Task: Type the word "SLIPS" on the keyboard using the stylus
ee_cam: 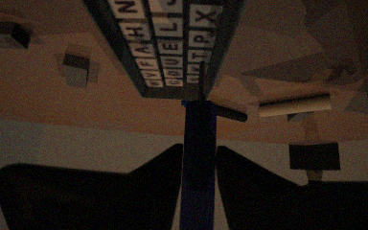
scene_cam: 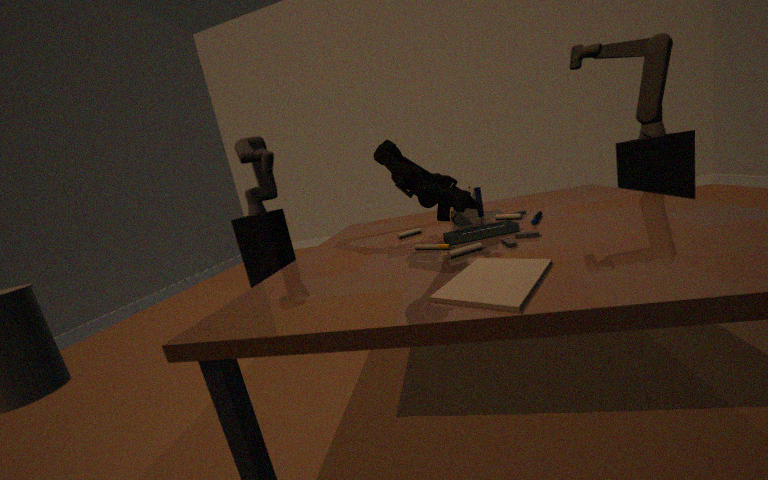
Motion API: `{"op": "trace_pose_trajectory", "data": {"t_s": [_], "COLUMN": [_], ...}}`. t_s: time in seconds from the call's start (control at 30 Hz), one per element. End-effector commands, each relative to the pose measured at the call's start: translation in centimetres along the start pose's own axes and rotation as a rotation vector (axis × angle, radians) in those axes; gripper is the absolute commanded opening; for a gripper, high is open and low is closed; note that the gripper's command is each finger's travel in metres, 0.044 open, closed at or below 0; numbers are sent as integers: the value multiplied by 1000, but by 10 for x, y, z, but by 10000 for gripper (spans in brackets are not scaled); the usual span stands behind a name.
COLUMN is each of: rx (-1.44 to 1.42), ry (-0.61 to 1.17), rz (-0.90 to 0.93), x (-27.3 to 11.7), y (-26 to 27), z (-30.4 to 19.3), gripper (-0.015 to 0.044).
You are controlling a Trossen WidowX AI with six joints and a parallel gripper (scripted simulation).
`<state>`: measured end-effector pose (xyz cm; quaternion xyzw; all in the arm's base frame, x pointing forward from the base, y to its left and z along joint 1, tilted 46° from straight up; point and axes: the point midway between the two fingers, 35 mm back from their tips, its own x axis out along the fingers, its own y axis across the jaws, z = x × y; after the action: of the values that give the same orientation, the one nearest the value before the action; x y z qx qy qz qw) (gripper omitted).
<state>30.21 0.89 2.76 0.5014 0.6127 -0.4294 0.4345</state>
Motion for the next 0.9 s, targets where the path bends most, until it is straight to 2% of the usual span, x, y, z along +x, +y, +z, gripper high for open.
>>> {"op": "trace_pose_trajectory", "data": {"t_s": [0.0, 0.87], "rx": [-3, -3], "ry": [-3, -3], "rz": [-2, -2], "x": [0, 1], "y": [0, 2], "z": [1, 8], "gripper": [81, 81]}}
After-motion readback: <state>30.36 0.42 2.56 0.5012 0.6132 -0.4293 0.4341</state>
